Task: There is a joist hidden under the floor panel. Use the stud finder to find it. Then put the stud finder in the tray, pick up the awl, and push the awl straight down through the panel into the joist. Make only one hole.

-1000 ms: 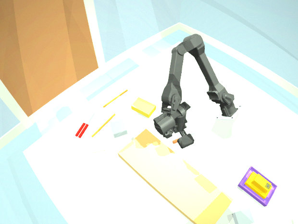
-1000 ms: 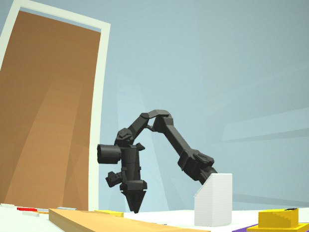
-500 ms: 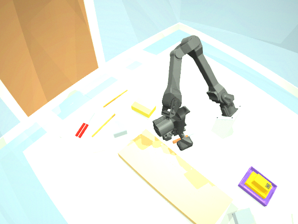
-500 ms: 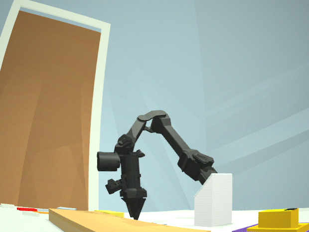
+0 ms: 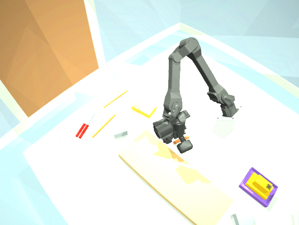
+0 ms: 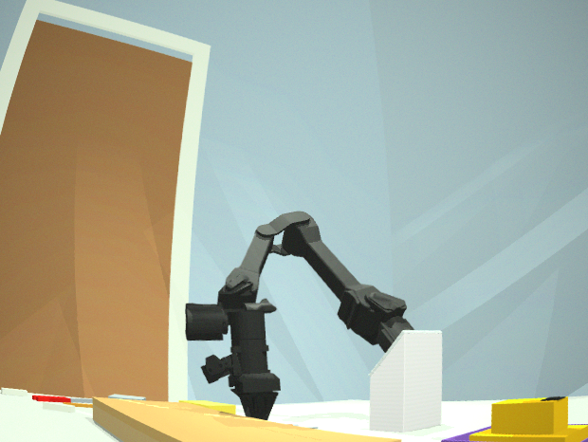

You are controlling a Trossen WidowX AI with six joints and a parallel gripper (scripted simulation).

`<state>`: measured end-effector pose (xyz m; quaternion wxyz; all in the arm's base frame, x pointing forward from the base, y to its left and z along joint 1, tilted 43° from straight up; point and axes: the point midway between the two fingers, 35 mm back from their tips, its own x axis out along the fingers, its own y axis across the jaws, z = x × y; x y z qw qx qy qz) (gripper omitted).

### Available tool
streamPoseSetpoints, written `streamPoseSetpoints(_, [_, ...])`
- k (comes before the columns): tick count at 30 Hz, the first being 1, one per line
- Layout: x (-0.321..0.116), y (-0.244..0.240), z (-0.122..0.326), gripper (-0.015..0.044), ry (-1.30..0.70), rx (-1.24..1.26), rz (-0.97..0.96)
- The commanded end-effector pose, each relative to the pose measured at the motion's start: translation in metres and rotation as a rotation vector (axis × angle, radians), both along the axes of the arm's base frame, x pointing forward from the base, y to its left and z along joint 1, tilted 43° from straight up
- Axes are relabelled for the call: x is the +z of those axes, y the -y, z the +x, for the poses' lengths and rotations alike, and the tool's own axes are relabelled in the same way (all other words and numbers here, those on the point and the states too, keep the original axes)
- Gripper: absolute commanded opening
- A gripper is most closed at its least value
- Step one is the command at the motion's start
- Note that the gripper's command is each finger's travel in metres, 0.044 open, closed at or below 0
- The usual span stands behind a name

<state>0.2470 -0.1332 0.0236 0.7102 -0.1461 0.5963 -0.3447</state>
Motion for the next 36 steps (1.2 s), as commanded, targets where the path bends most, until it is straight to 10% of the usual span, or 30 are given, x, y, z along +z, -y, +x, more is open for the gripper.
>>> streamPoseSetpoints(1, [-0.003,0.001,0.001,0.0387,-0.001,0.007,0.004])
streamPoseSetpoints(13, [-0.003,0.001,0.001,0.0072,-0.001,0.007,0.004])
streamPoseSetpoints(36, [0.051,-0.055,-0.001,0.0000,-0.002,0.007,0.020])
